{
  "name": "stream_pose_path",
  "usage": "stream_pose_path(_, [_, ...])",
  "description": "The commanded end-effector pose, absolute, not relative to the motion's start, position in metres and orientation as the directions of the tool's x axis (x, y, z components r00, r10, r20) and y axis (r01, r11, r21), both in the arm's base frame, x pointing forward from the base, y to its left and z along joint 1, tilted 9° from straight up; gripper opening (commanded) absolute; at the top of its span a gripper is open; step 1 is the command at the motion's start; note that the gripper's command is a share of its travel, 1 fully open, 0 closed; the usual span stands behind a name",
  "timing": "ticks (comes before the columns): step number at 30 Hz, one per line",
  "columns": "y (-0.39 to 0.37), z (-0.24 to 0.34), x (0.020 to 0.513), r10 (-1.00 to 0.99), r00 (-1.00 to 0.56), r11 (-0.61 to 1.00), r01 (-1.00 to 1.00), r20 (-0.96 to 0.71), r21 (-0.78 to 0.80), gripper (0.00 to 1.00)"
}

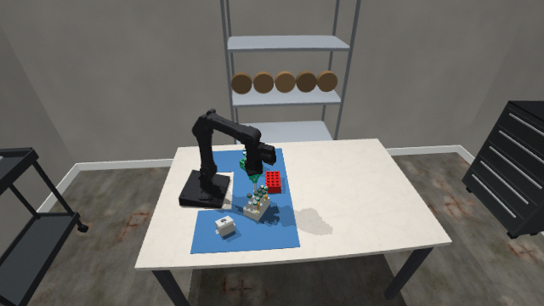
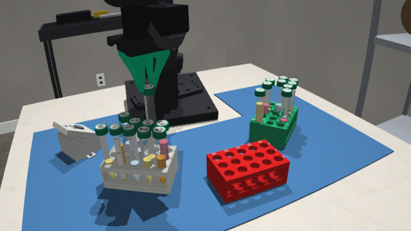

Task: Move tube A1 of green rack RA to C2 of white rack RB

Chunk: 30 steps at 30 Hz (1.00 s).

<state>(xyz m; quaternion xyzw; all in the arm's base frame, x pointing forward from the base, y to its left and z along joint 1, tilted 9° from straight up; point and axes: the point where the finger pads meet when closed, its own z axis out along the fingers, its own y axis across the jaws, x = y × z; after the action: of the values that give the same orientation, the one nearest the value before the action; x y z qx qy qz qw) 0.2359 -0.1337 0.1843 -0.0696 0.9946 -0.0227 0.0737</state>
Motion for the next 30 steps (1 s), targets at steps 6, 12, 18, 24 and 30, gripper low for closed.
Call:
stream_pose_path(6, [-0.1351,0.1852,0.2388,-0.143,-0.977,0.989,-0.134,-0.158,-0.067,0.00])
stream_pose_path(12, [-0.1351,0.1839,0.2390,-0.143,-0.977,0.989,-0.134,-0.158,-0.067,0.00])
stream_pose_path(18, [-0.1352,0.1819,0.2393,-0.143,-0.977,0.989,-0.134,-0.158,-0.067,0.00])
stream_pose_path(24, [-0.1354,0.1800,0.2397,-0.143,-0.977,0.989,-0.134,-0.158,-0.067,0.00])
stream_pose_path(30, [-0.1354,0.1786,0.2399,-0.143,-0.977,0.989,-0.134,-0.158,-0.067,0.00])
